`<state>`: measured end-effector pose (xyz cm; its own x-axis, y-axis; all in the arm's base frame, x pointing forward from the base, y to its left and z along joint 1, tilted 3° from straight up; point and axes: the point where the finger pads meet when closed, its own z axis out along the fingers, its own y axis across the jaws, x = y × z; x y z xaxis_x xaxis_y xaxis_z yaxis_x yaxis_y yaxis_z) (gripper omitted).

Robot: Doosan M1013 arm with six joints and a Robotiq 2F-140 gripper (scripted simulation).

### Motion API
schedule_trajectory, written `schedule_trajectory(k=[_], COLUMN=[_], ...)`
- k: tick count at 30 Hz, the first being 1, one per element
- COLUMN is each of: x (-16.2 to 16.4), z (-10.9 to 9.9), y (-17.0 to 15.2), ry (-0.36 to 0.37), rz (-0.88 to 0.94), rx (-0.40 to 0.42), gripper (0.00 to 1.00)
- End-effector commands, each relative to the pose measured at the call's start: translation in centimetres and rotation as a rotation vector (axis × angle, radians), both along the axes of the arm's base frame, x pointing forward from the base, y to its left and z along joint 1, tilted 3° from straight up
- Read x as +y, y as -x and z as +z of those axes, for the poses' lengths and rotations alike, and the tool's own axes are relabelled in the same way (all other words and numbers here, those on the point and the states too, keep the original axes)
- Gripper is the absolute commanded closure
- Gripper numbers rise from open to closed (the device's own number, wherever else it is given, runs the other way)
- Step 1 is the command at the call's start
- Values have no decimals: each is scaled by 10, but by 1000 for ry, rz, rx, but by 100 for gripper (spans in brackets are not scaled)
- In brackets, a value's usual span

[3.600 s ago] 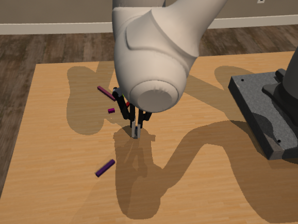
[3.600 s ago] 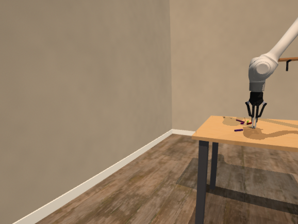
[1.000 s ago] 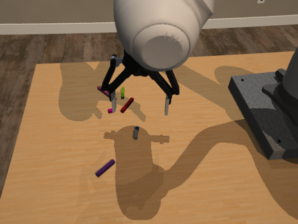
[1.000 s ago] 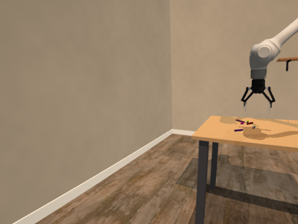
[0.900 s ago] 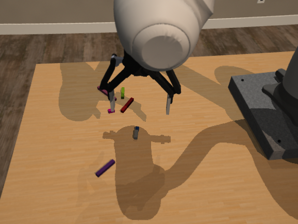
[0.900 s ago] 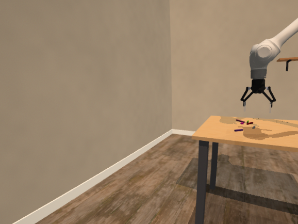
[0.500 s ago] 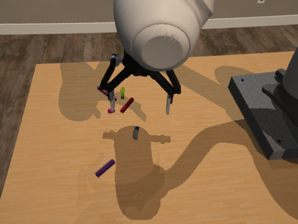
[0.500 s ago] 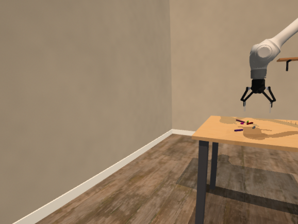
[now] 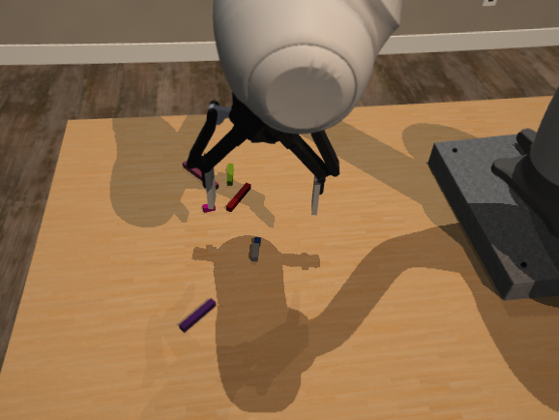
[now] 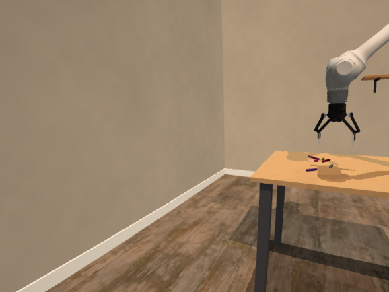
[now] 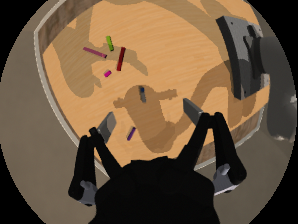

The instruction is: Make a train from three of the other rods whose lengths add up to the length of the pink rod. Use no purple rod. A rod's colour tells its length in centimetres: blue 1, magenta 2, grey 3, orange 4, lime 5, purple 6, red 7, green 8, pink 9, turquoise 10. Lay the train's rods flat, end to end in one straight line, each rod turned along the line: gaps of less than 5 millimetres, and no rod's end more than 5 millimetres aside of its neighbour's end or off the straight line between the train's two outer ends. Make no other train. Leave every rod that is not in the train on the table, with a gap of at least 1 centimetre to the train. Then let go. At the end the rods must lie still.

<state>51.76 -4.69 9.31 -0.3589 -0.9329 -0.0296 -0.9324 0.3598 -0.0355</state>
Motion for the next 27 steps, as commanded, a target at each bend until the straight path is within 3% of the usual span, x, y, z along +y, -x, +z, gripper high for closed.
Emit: schedule_trajectory(k=[1,12,15,20,22,23,27], x=[-2,-9,-55,-107,-107,-132,-174], z=[6,5,-1,-8,-8,-11,-17], y=[-4,-5,-11,-12,-12,-11,-6], ry=[3,4,5,6,6,6,7], rz=[-1,2,21,43,43,54,70], rx=[-9,-9,-9,-9,-9,-9,-10], gripper=[0,0,0,0,0,0,0])
